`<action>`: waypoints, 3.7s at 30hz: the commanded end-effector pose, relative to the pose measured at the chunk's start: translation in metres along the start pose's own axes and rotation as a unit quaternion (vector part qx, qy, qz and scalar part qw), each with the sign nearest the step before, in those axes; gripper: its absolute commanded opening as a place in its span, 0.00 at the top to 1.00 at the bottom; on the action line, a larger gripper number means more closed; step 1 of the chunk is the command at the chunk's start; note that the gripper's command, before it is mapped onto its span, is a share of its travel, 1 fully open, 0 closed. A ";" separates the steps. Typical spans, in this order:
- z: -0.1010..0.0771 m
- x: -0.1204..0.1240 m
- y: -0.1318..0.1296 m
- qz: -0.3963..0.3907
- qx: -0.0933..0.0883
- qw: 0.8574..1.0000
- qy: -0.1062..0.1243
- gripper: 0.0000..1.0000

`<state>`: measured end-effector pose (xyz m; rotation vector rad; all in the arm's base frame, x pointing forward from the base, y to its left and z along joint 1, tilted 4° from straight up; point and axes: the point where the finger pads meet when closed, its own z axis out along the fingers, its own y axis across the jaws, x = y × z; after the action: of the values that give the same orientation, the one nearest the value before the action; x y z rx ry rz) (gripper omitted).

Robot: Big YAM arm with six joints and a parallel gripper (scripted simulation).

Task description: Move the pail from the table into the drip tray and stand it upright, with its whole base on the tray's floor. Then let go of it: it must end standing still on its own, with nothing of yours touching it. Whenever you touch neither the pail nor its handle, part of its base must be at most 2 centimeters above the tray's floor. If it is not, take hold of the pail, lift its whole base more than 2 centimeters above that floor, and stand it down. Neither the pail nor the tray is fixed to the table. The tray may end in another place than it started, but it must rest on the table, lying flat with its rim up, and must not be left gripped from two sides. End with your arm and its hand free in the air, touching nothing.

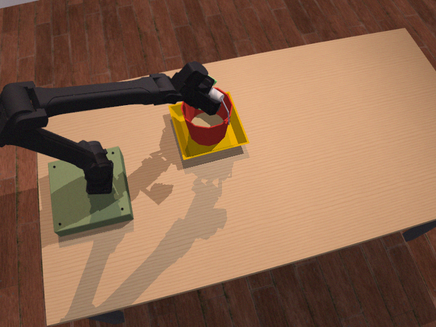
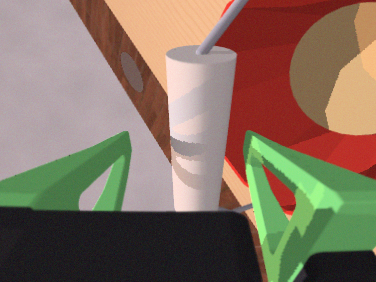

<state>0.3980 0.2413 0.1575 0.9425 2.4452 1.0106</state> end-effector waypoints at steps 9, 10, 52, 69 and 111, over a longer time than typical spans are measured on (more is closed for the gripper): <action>-0.023 -0.005 0.008 -0.007 -0.011 1.000 -0.006 0.30; -0.025 -0.005 0.008 -0.007 -0.011 1.000 -0.006 0.30; -0.137 -0.011 0.040 -0.017 -0.039 0.999 -0.017 0.30; -0.132 -0.005 0.025 -0.011 -0.025 1.000 -0.009 0.30; -0.132 -0.005 0.025 -0.011 -0.025 1.000 -0.009 0.30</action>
<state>0.3328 0.1808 0.2353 0.9490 2.4477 1.0054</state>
